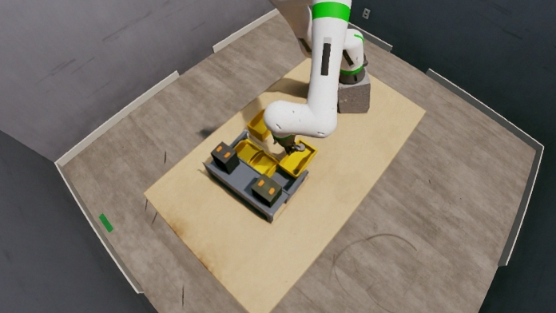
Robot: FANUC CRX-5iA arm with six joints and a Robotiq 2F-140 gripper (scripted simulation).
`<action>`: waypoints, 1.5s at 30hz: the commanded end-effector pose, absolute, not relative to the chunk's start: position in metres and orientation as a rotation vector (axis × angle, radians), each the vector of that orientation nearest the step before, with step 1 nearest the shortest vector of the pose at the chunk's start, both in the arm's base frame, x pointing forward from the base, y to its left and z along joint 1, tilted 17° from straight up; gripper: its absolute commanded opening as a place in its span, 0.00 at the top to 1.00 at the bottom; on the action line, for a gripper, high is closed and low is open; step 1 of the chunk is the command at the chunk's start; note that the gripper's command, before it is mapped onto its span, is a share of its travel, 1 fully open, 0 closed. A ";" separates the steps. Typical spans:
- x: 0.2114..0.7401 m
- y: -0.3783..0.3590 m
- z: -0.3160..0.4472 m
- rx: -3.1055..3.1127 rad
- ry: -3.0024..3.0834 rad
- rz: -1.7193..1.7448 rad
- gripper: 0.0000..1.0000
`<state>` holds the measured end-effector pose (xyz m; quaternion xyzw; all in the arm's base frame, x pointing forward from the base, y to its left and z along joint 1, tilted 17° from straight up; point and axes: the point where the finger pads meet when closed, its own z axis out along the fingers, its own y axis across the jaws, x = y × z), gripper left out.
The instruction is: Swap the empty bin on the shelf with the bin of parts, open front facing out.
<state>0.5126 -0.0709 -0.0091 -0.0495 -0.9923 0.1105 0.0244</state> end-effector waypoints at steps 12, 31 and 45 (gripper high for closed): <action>0.528 -0.072 -0.006 -0.153 -3.072 0.342 0.90; 0.545 -0.072 -0.003 -0.153 -3.072 0.342 0.90; 0.552 -0.073 -0.001 -0.153 -3.072 0.342 0.90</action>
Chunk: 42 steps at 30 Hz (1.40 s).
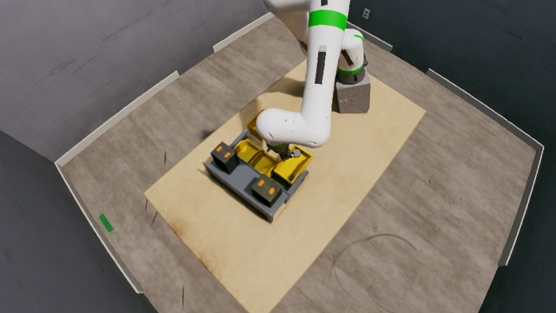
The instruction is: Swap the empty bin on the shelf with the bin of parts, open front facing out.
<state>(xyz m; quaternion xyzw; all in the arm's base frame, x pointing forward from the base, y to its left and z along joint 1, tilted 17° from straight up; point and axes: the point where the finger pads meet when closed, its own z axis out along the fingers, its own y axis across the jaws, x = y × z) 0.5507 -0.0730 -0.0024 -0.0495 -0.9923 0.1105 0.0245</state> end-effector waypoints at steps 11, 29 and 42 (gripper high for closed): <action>0.556 -0.073 -0.001 -0.153 -3.072 0.342 0.90; 0.558 -0.073 0.000 -0.153 -3.072 0.342 0.90; 0.558 -0.073 0.000 -0.153 -3.072 0.342 0.90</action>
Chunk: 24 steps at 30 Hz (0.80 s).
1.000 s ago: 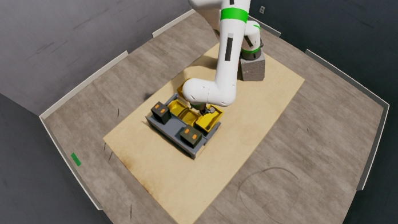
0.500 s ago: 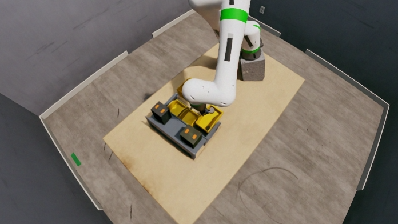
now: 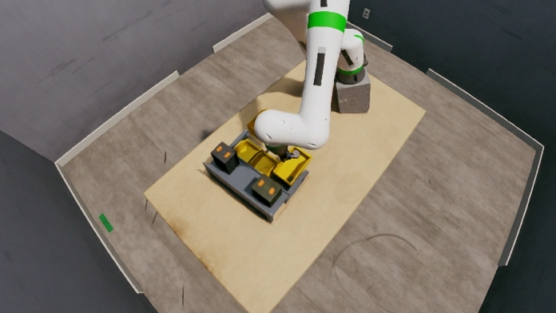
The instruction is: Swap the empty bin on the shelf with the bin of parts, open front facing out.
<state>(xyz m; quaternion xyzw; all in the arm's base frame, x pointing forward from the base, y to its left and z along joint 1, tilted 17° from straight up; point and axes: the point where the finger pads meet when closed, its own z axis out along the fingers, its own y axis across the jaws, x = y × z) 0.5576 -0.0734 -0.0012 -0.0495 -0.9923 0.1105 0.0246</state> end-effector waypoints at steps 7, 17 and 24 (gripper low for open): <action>0.558 -0.073 0.000 -0.153 -3.072 0.342 0.90; 0.559 -0.074 -0.004 -0.153 -3.072 0.342 0.90; 0.559 -0.075 -0.007 -0.153 -3.072 0.342 0.90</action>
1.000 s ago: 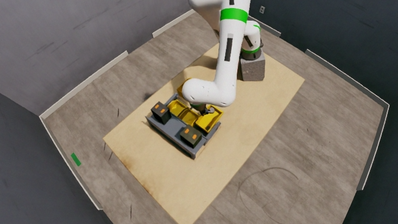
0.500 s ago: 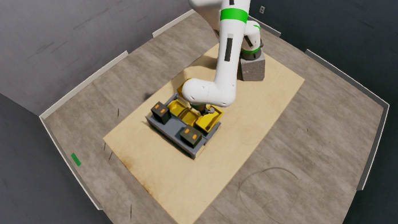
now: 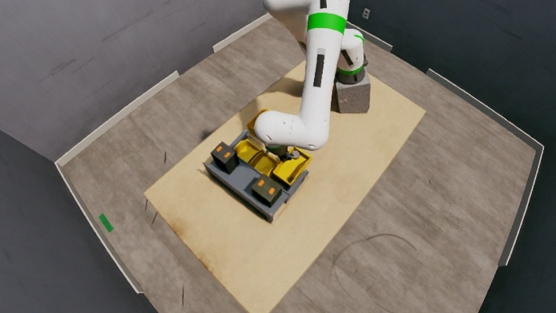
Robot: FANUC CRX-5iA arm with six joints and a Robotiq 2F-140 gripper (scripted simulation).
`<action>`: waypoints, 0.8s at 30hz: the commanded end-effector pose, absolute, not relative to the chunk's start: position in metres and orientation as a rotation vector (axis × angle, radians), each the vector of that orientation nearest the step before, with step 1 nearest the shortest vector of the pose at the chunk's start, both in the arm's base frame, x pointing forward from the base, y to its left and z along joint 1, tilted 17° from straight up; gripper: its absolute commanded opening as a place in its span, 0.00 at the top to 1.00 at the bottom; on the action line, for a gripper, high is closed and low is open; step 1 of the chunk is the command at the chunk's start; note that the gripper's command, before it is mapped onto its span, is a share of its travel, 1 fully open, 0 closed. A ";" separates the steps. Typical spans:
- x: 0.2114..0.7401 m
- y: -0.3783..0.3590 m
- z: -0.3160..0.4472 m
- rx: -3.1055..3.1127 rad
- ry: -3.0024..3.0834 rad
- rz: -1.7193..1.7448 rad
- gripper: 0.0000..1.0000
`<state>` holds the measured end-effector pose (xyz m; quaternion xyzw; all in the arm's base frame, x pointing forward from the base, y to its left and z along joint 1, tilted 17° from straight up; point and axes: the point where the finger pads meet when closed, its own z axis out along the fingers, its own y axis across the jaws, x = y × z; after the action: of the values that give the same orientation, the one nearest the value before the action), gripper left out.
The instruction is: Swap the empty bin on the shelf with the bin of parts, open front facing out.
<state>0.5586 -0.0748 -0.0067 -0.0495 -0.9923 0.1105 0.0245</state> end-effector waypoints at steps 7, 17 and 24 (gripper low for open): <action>0.560 -0.076 -0.012 -0.153 -3.072 0.342 0.90; 0.561 -0.077 -0.015 -0.153 -3.072 0.342 0.90; 0.561 -0.077 -0.016 -0.153 -3.072 0.342 0.90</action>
<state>0.5603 -0.0773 -0.0167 -0.0495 -0.9923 0.1105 0.0244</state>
